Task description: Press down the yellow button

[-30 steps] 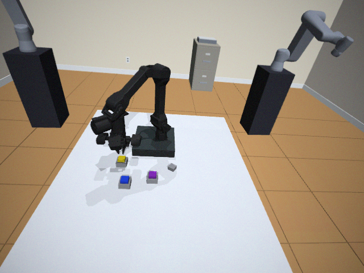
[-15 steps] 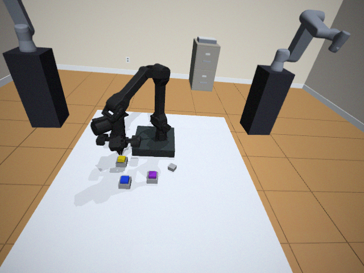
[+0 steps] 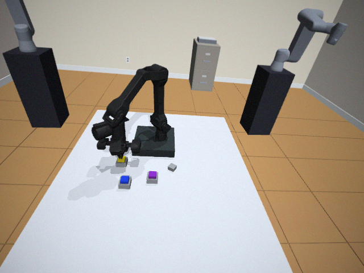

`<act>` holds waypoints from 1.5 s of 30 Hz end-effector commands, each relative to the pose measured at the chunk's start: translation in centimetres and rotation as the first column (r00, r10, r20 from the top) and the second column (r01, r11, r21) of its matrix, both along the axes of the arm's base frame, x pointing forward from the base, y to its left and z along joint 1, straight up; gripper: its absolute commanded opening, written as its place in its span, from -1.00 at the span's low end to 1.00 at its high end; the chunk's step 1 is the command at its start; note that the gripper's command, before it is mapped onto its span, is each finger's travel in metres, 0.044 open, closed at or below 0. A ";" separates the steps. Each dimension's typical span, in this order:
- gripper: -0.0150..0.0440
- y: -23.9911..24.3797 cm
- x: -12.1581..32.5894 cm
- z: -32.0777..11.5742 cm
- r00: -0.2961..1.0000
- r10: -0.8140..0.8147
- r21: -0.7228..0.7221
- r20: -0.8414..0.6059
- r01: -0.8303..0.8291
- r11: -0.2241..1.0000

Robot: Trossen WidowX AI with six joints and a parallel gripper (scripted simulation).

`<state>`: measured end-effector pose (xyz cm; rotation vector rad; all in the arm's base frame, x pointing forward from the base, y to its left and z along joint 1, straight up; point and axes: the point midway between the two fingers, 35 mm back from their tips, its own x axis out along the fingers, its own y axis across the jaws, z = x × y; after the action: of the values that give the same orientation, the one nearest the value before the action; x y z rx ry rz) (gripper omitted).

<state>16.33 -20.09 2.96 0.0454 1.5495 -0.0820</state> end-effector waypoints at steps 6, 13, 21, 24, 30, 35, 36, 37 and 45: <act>-0.42 0.2 -0.1 -0.7 1.000 0.005 0.008 -0.006 -0.005 1.000; -0.42 0.2 -0.1 -0.7 1.000 0.005 0.008 -0.006 -0.005 1.000; -0.42 0.2 -0.1 -0.7 1.000 0.005 0.008 -0.006 -0.005 1.000; -0.42 0.1 0.0 0.5 1.000 0.002 0.004 -0.003 -0.002 1.000; -0.42 0.2 -0.2 2.7 1.000 0.005 0.008 -0.006 -0.005 1.000; 0.02 1.7 2.0 3.2 0.999 0.035 0.004 -0.004 -0.035 0.999; 0.11 2.5 2.9 3.4 0.999 0.049 0.002 -0.003 -0.049 0.999; 0.20 3.3 3.9 3.7 0.998 0.063 0.001 -0.002 -0.063 0.998; 0.86 10.0 9.3 5.2 0.996 0.091 0.002 0.007 -0.091 0.996</act>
<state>23.84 -12.52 7.61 -0.0263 1.5432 -0.0047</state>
